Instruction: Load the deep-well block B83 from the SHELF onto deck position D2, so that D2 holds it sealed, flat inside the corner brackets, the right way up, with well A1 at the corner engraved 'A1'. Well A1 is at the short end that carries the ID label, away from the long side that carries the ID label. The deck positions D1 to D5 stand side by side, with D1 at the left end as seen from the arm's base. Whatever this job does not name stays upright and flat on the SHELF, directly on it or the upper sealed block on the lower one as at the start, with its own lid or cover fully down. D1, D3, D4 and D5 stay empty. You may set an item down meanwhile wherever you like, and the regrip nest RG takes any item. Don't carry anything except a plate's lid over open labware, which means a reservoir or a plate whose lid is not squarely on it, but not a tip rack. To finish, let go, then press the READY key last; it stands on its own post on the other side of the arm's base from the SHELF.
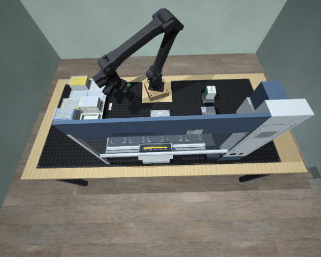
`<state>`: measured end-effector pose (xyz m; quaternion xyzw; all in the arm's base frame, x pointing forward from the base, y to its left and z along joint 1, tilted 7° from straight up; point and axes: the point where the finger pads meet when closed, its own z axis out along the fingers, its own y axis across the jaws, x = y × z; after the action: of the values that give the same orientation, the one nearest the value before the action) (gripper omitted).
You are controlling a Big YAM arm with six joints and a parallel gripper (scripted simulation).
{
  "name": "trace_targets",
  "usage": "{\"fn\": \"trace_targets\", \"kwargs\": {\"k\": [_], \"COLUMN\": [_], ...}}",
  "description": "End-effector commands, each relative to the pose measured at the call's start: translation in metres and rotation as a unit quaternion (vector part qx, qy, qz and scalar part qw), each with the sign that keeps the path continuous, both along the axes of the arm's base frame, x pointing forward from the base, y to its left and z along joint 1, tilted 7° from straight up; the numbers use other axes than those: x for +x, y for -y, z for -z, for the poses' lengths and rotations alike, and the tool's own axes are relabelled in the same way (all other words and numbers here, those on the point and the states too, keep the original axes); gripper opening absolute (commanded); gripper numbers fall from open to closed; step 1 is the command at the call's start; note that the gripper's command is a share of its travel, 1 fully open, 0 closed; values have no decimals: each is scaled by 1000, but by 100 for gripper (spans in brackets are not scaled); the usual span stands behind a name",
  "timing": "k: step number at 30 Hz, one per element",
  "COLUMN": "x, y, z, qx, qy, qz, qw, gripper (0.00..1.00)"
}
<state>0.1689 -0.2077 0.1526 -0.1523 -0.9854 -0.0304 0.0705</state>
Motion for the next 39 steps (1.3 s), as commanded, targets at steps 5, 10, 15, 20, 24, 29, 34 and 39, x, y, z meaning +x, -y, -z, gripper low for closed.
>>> {"fn": "trace_targets", "kwargs": {"k": [5,10,15,20,24,29,34,39], "x": [1,1,1,6,9,13,16,21], "y": [1,1,1,-16,-36,-61,-75,-98], "z": [-2,-2,-2,-10,-14,-20,-23,-28], "qx": [-3,-3,-3,-9,-7,-7,-8,-9], "qy": [3,3,3,25,43,67,82,108], "qz": [0,0,0,-37,-71,-114,-140,-183], "qw": [1000,1000,1000,999,997,991,987,977], "gripper": [100,100,100,100,100,100,100,100]}}
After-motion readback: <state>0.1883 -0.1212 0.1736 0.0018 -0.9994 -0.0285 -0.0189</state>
